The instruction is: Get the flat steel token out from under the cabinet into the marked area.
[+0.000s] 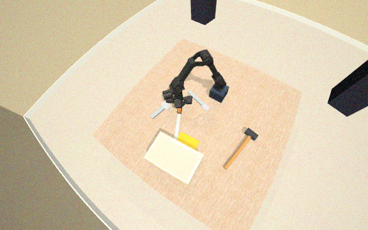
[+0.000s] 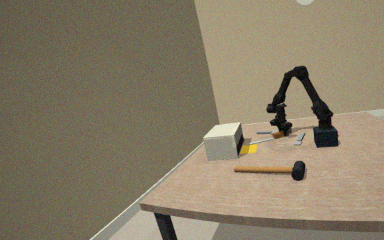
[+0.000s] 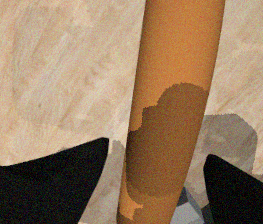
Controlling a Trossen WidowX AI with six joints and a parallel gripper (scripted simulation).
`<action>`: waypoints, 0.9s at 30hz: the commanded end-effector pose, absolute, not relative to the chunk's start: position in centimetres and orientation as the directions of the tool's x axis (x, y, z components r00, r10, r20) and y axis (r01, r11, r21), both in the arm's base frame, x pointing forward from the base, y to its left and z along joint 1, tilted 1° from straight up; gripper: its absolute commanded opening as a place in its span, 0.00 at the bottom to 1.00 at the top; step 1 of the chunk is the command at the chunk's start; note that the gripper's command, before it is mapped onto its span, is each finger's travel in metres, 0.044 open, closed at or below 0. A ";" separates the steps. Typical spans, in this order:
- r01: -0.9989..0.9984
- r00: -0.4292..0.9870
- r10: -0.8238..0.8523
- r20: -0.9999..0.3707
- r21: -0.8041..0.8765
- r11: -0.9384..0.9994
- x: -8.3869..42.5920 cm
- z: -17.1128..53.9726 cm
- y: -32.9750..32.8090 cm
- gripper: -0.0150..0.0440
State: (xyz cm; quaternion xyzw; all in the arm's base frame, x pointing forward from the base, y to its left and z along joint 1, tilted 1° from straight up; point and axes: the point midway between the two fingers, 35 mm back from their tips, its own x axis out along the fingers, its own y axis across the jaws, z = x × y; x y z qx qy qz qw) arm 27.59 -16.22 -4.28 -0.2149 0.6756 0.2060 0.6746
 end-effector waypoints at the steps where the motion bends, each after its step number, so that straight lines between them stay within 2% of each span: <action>1: -0.569 0.000 -0.014 -1.000 -0.011 0.823 27.5 -4.5 -16.3 0.71; 27: -0.570 0.000 -0.014 -1.000 -0.011 0.821 27.2 -4.8 -16.3 0.71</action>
